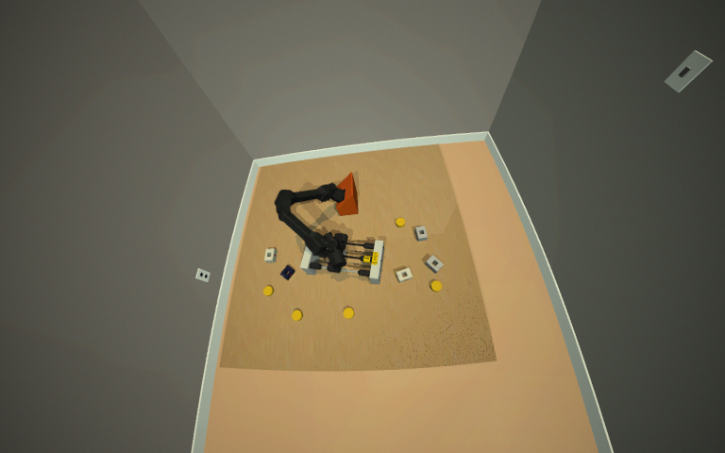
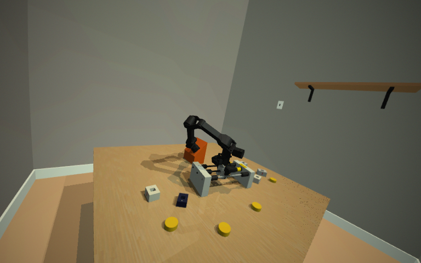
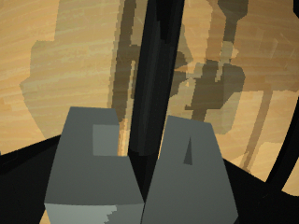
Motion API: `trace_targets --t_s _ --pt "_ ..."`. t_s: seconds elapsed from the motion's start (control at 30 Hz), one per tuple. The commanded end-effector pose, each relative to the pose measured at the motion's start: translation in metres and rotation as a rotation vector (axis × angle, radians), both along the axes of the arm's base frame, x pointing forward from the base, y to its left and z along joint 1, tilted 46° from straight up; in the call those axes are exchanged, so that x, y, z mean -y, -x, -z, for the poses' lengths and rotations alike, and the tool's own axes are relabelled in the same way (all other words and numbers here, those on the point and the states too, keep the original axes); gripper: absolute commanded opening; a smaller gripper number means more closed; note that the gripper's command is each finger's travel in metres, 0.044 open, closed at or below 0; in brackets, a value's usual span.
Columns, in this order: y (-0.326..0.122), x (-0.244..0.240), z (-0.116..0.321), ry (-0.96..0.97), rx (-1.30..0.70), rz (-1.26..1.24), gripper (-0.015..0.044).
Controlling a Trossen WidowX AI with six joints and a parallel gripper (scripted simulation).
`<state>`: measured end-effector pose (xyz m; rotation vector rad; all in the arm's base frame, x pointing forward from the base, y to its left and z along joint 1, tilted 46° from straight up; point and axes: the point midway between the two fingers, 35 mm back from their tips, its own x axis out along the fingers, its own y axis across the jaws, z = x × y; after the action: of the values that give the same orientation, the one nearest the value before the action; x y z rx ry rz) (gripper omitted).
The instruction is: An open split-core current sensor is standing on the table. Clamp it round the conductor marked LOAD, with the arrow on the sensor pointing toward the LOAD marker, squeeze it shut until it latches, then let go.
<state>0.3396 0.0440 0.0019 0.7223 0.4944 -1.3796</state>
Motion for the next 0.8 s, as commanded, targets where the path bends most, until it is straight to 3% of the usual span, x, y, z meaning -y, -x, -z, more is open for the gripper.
trace_targets --t_s 0.0,0.77 --pt "0.000 0.000 0.000 -0.001 0.001 0.001 0.0000" --pt "0.003 -0.011 -0.011 0.007 0.009 -0.016 0.0000"
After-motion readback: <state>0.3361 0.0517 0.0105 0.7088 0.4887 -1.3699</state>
